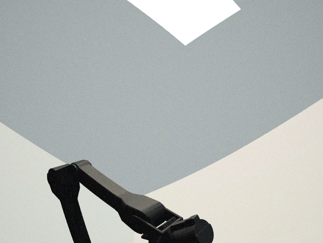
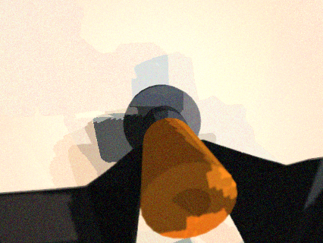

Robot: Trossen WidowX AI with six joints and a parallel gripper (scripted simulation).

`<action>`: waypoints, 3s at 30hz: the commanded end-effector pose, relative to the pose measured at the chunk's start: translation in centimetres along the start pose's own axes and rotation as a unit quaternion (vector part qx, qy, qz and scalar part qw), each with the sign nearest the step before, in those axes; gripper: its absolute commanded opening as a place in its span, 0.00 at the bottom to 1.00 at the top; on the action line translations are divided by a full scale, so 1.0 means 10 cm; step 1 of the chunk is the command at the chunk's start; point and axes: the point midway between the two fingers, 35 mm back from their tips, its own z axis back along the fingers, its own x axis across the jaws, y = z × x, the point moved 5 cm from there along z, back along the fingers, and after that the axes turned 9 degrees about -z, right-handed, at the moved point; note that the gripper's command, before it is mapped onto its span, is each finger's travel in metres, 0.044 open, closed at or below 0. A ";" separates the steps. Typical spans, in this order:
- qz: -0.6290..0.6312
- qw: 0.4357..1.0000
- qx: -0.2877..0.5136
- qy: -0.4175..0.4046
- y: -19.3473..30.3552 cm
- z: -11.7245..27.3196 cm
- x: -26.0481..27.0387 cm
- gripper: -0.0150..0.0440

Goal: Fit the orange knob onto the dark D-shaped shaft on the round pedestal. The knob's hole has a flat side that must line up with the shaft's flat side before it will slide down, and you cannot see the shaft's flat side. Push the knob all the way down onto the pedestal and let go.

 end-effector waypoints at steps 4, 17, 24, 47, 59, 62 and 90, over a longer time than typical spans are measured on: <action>-0.004 1.000 -0.001 0.001 -0.02 0.00 -0.01 0.25; -0.004 1.000 -0.001 0.001 0.01 -0.02 -0.01 0.25; -0.004 1.000 -0.001 0.001 0.00 -0.02 0.00 0.25; -0.109 0.994 -0.001 0.001 0.01 -0.01 -0.01 0.25; -0.109 0.994 -0.001 0.001 0.00 -0.02 0.00 0.25; -0.109 0.994 -0.001 0.001 0.01 -0.02 0.00 0.25; -0.212 0.977 -0.001 0.001 0.00 -0.01 0.00 0.25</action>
